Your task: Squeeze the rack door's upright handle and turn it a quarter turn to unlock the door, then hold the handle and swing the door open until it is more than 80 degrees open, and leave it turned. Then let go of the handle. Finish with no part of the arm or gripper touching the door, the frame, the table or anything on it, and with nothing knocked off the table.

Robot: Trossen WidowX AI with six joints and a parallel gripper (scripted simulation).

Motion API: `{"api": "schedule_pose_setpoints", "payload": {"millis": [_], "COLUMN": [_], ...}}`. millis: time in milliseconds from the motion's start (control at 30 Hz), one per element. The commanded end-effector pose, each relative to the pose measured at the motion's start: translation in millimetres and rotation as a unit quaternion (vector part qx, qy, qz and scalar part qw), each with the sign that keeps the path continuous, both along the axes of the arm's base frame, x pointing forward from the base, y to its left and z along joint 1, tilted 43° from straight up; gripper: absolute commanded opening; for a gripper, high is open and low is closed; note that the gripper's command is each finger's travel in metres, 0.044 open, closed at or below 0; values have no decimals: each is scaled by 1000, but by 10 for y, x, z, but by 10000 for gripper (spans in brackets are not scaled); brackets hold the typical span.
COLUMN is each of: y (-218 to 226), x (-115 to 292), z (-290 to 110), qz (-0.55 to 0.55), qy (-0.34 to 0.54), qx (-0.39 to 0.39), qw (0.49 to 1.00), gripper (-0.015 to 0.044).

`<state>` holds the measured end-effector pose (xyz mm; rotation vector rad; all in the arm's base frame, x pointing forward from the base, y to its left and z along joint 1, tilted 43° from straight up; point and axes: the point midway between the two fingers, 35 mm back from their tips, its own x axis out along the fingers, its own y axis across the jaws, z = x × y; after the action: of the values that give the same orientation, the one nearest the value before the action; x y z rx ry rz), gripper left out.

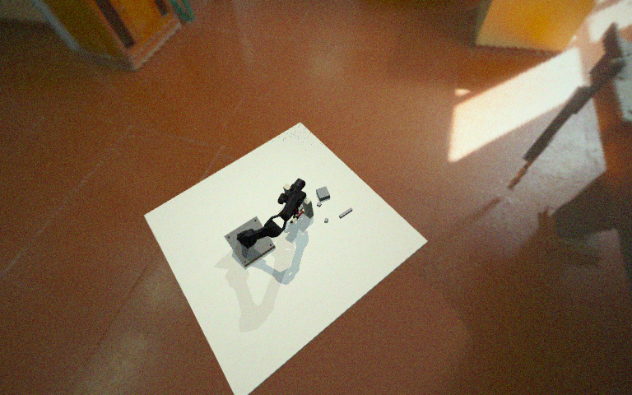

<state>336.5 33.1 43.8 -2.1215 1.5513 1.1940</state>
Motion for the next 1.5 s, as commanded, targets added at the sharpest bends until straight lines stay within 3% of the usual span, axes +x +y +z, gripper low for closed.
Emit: {"api": "schedule_pose_setpoints", "payload": {"millis": [0, 1200, 1467], "y": [27, 27, 28], "x": [12, 12, -19], "z": [-40, -40, -45], "qz": [6, 6, -27], "qy": [4, 4, -26], "qx": [4, 4, 8], "qw": [1000, 1000, 999], "gripper": [262, 23, 23]}}
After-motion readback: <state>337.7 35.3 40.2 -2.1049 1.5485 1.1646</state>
